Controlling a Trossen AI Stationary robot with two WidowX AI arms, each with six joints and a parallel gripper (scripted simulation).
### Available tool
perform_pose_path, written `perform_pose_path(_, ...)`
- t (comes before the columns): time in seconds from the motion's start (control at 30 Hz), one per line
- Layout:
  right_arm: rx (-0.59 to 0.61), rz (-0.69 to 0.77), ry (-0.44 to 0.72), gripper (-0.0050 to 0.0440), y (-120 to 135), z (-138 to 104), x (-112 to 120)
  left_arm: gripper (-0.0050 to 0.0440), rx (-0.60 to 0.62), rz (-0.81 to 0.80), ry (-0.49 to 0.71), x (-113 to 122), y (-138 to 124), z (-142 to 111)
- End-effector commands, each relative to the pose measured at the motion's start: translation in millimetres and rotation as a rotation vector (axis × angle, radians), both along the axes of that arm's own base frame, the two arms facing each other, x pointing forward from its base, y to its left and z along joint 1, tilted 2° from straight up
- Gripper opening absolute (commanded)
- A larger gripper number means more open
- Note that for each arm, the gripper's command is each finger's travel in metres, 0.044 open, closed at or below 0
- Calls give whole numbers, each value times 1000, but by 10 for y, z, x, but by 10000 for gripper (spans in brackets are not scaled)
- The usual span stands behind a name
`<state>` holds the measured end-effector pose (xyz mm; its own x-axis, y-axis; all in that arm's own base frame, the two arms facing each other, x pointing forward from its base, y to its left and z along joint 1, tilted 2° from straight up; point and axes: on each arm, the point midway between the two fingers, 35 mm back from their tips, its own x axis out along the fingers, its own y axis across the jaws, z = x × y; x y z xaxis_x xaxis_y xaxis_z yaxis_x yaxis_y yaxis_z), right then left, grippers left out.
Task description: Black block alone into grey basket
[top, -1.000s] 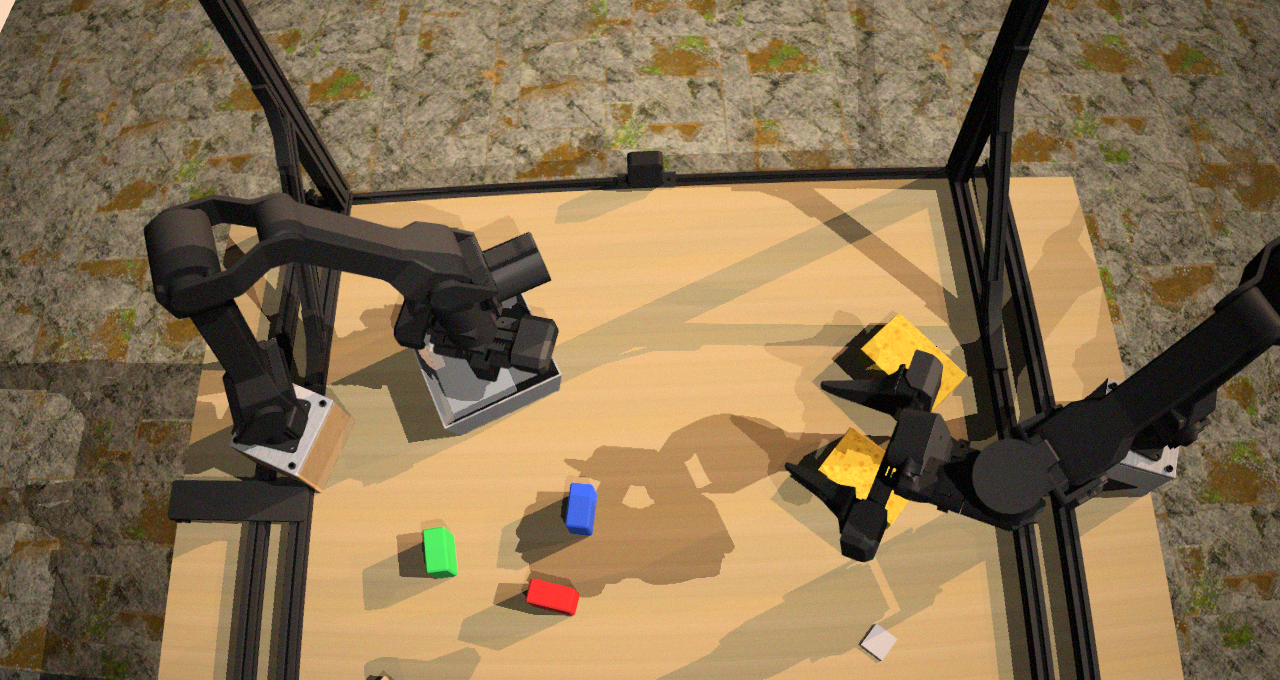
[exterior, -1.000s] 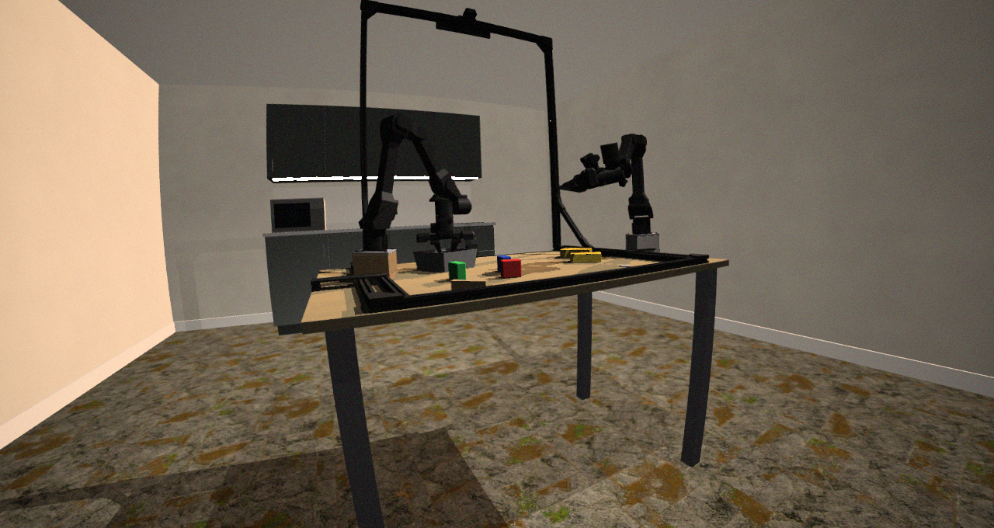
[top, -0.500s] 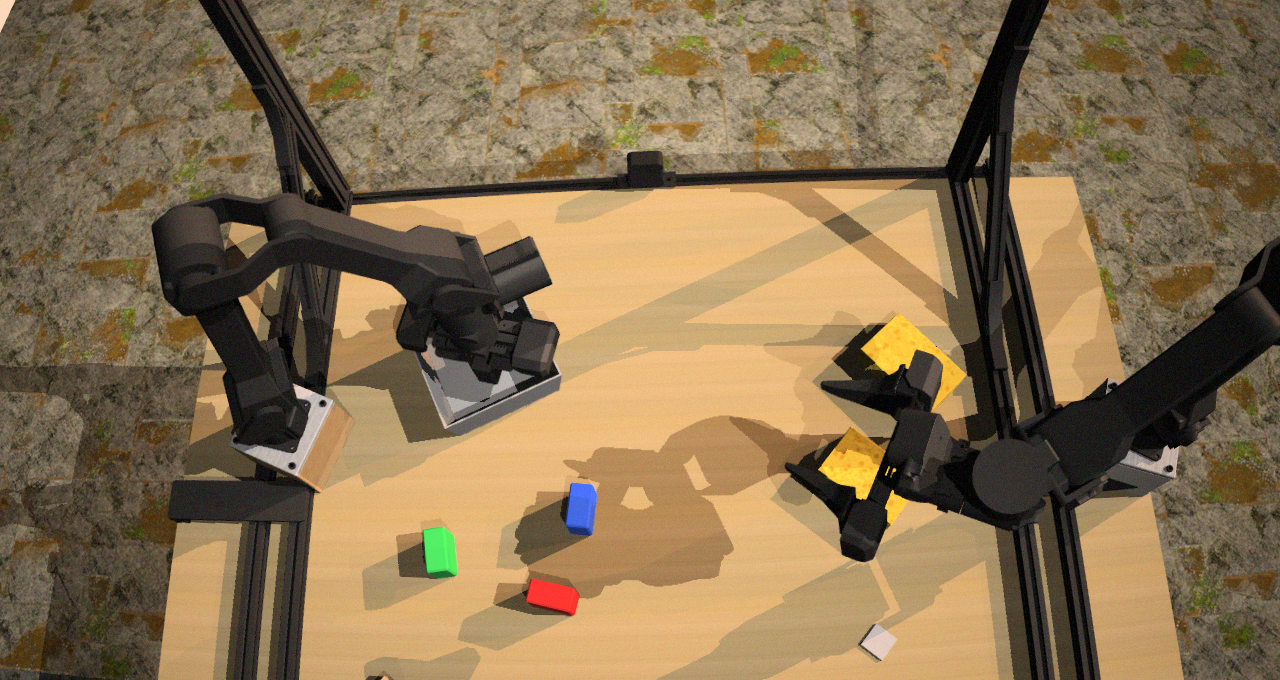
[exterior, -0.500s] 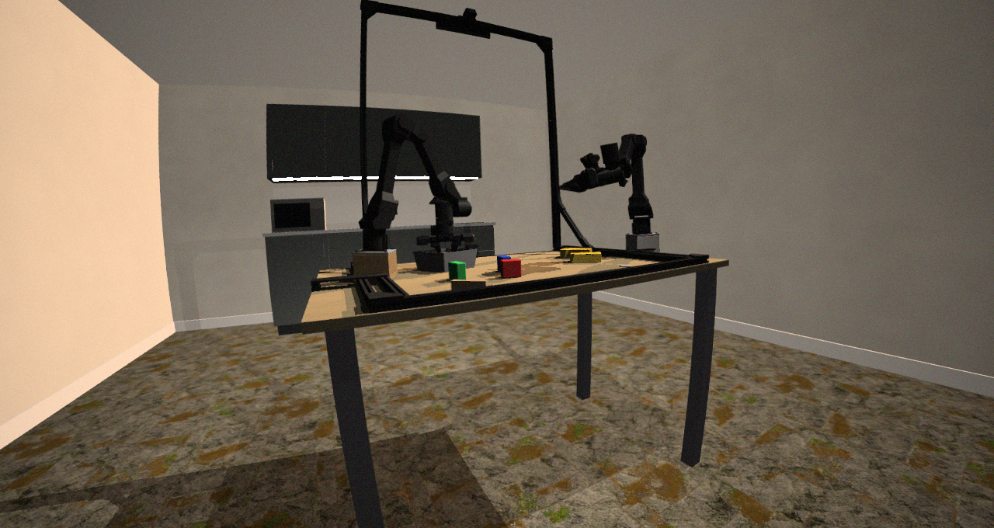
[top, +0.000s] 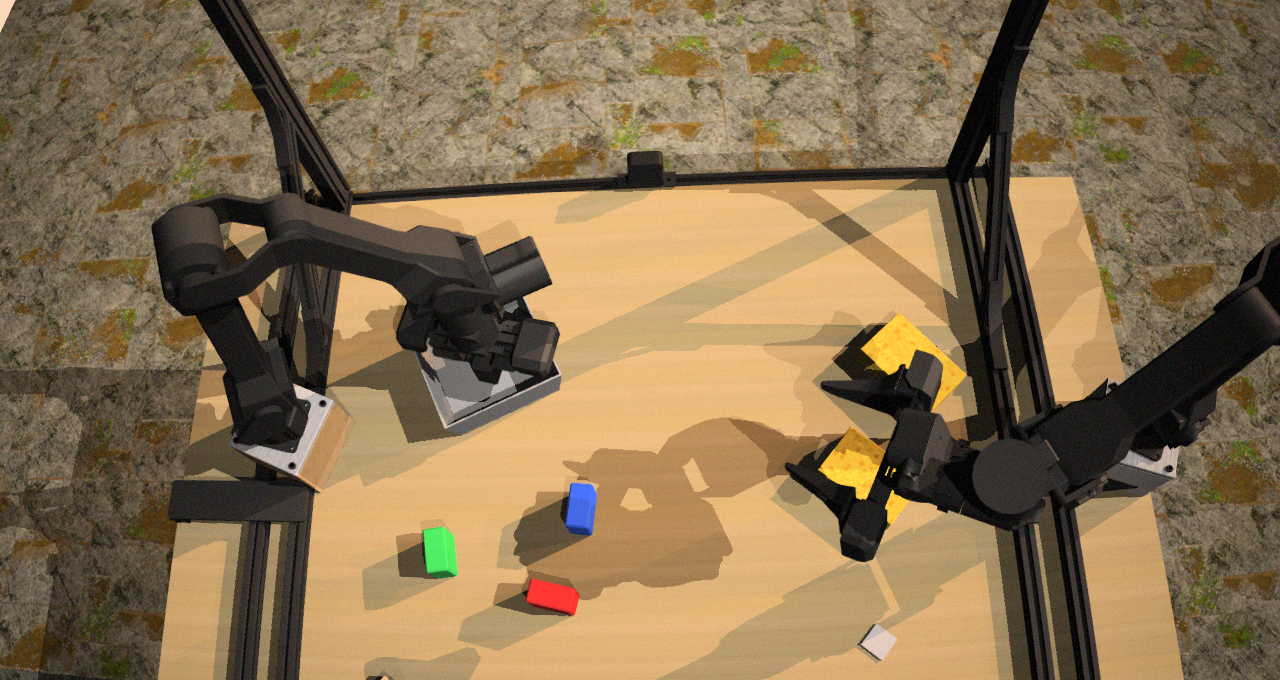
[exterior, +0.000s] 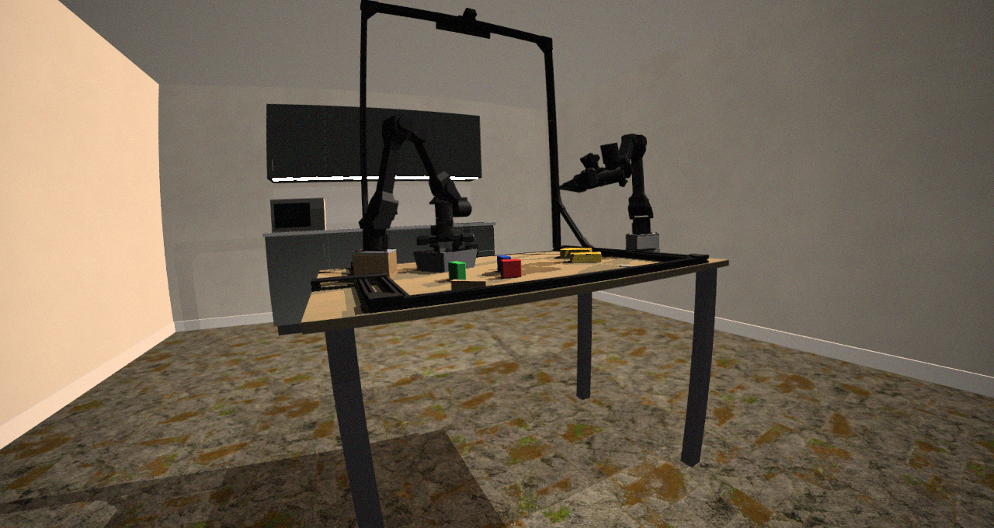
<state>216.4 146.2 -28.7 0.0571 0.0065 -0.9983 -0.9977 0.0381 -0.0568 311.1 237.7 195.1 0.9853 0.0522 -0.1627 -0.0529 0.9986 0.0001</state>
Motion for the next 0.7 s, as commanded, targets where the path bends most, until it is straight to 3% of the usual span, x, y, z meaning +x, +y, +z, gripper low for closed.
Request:
perform_pose_path(0.0,-1,0,1,173,-1,0,-1,400,5,-4,-2,2,-2,7)
perform_pose_path(0.37,-1,0,1,173,1,26,1,400,5,-4,-2,2,-2,7)
perform_pose_path(0.5,24,1,-36,173,76,584,81,400,5,-4,-2,2,-2,7)
perform_pose_path(0.67,4,1,-9,173,17,817,-12,400,5,-4,-2,2,-2,7)
